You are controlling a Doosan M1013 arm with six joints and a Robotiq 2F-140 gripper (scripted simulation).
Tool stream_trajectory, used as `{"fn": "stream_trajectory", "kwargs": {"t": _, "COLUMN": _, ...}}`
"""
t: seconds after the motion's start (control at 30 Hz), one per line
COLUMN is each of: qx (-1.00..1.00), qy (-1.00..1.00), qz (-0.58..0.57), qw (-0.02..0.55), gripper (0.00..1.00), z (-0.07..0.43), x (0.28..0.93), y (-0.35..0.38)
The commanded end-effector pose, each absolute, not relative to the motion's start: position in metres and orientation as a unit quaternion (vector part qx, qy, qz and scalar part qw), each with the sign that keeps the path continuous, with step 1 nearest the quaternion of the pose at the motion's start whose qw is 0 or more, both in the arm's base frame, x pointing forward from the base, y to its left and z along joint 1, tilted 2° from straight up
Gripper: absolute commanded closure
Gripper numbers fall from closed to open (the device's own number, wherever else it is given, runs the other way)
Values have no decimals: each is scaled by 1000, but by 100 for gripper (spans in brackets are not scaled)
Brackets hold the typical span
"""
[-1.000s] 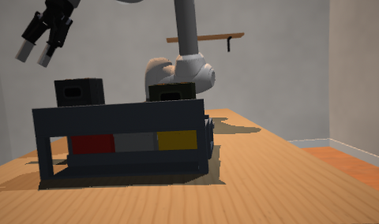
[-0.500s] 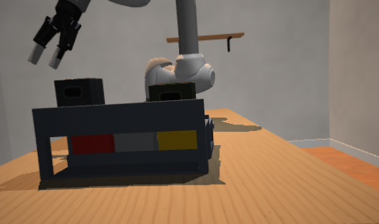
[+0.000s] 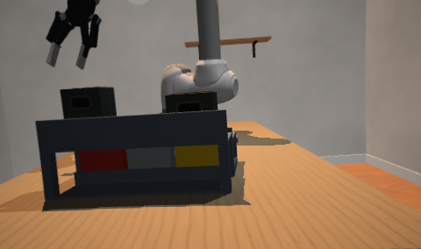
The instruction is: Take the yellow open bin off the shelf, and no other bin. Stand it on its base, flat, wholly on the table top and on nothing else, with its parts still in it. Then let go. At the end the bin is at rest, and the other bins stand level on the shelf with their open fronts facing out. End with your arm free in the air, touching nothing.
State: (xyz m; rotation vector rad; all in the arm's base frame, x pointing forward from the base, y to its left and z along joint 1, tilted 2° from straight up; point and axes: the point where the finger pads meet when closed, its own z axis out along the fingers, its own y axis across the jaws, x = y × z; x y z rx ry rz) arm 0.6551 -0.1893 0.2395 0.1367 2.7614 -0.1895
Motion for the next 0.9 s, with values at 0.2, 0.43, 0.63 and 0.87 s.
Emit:
{"fn": "stream_trajectory", "kwargs": {"t": 0.2, "qx": -58, "qy": 984, "qz": 3, "qw": 166, "gripper": 43, "z": 259, "x": 645, "y": -144}}
{"fn": "stream_trajectory", "kwargs": {"t": 0.43, "qx": -58, "qy": 984, "qz": 3, "qw": 166, "gripper": 43, "z": 259, "x": 645, "y": -144}}
{"fn": "stream_trajectory", "kwargs": {"t": 0.63, "qx": -58, "qy": 984, "qz": 3, "qw": 166, "gripper": 43, "z": 263, "x": 643, "y": -135}}
{"fn": "stream_trajectory", "kwargs": {"t": 0.87, "qx": -58, "qy": 984, "qz": 3, "qw": 166, "gripper": 43, "z": 278, "x": 635, "y": -99}}
